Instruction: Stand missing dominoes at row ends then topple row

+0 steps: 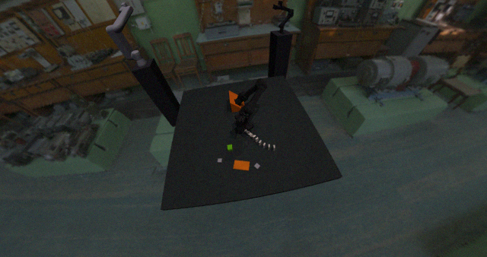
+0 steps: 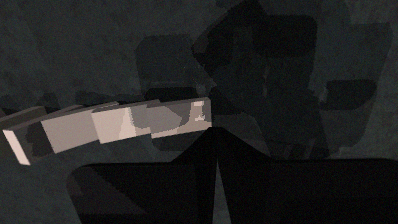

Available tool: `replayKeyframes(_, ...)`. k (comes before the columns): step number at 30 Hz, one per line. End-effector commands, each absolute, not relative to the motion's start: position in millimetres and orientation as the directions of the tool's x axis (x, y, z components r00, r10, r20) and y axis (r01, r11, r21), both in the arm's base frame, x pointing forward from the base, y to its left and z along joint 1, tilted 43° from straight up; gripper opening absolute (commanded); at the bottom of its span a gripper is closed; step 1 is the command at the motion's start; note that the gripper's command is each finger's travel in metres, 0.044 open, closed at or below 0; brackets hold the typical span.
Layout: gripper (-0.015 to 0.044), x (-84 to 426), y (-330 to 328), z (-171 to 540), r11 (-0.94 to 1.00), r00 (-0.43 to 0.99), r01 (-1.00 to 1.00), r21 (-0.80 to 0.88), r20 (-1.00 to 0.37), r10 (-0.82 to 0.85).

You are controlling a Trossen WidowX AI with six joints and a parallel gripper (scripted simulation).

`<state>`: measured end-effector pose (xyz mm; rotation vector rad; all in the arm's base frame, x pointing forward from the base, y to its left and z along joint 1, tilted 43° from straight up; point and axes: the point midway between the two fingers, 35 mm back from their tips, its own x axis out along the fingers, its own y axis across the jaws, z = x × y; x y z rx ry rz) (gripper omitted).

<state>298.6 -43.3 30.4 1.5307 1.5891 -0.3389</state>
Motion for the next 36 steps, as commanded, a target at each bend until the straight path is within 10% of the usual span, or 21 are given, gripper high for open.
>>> replayKeyframes(1,0.0,308.3,-60.7,57.9,0.207,0.156,0.903,0.377,-0.734,0.661)
replayKeyframes(36,0.0,309.6,-63.6,64.7,0.204,0.151,0.905,0.372,-0.733,0.664)
